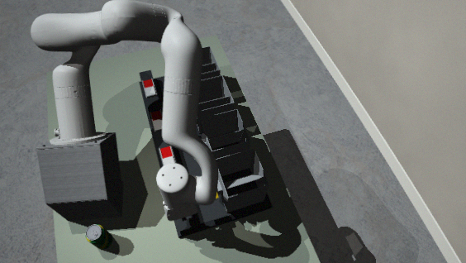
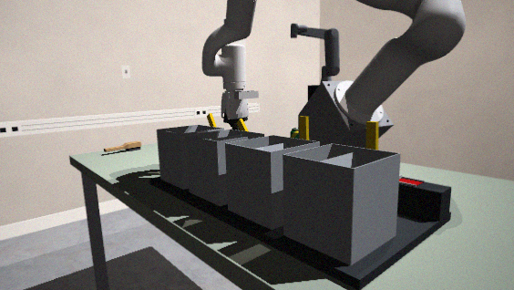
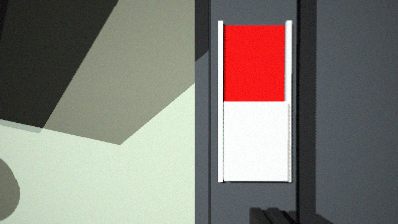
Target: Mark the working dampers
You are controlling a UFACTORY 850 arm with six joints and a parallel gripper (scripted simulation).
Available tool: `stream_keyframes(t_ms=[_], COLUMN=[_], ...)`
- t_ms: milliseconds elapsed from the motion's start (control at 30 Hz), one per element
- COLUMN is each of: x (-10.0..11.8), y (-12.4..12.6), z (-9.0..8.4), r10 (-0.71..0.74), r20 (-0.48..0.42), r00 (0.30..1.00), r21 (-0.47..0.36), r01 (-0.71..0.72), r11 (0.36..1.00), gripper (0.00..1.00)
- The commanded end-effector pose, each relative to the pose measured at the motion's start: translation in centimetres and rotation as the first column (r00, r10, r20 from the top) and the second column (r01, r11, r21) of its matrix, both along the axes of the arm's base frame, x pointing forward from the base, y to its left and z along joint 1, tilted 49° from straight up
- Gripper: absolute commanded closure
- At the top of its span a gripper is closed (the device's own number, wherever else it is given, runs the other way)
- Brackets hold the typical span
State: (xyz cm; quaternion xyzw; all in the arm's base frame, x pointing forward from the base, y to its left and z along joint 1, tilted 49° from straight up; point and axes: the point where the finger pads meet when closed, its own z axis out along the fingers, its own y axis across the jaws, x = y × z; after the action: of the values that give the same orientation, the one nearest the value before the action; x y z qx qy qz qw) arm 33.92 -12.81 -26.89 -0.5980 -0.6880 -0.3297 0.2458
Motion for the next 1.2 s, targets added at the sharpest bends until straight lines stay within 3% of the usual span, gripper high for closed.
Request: stream_keyframes(t_ms=[0,1167], x=[0.1,0.4], y=[0.0,1.6], z=[-0.1,-1.4], r10=[-0.001,-0.001], r20=[0.003,0.003], r00=[1.000,1.000], r21=[-0.001,-0.001], r01=[0.001,0.001], r11=[1.000,1.000], gripper=[1.00,1.00])
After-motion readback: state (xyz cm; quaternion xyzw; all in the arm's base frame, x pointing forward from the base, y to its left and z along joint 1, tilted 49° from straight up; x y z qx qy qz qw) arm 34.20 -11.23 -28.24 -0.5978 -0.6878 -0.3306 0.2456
